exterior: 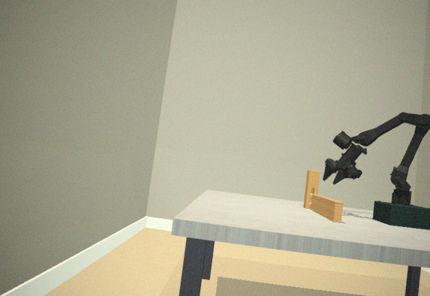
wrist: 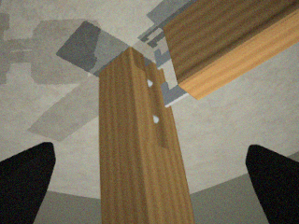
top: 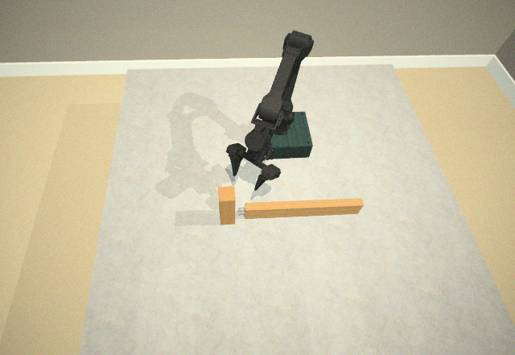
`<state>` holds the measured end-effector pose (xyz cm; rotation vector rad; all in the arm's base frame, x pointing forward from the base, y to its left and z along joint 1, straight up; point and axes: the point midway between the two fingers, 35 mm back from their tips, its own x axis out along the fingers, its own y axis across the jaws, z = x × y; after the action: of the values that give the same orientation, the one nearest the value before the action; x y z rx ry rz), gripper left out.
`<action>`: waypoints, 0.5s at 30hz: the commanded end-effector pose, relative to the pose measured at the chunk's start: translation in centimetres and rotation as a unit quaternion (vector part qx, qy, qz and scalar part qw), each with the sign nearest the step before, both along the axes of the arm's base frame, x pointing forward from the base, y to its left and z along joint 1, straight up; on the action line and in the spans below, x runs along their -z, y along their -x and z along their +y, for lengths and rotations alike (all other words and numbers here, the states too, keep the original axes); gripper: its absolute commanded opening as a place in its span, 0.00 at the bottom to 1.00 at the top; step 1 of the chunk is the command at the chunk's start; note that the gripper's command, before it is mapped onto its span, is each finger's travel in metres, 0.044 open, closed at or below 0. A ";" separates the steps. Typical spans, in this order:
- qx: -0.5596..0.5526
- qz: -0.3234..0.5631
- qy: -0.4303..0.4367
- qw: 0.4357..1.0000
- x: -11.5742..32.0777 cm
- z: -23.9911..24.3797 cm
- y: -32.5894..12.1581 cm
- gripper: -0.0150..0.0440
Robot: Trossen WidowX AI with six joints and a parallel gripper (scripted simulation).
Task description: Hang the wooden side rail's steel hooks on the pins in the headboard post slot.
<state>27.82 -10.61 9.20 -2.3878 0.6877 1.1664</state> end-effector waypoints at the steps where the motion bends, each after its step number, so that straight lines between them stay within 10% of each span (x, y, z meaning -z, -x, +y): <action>1: 0.161 -0.050 -0.075 0.983 0.6 0.5 -0.3 1.00; 15: 0.504 -0.202 -0.256 0.800 1.8 3.3 -1.5 1.00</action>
<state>28.53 -9.62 8.80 -1.9011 0.9626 0.7385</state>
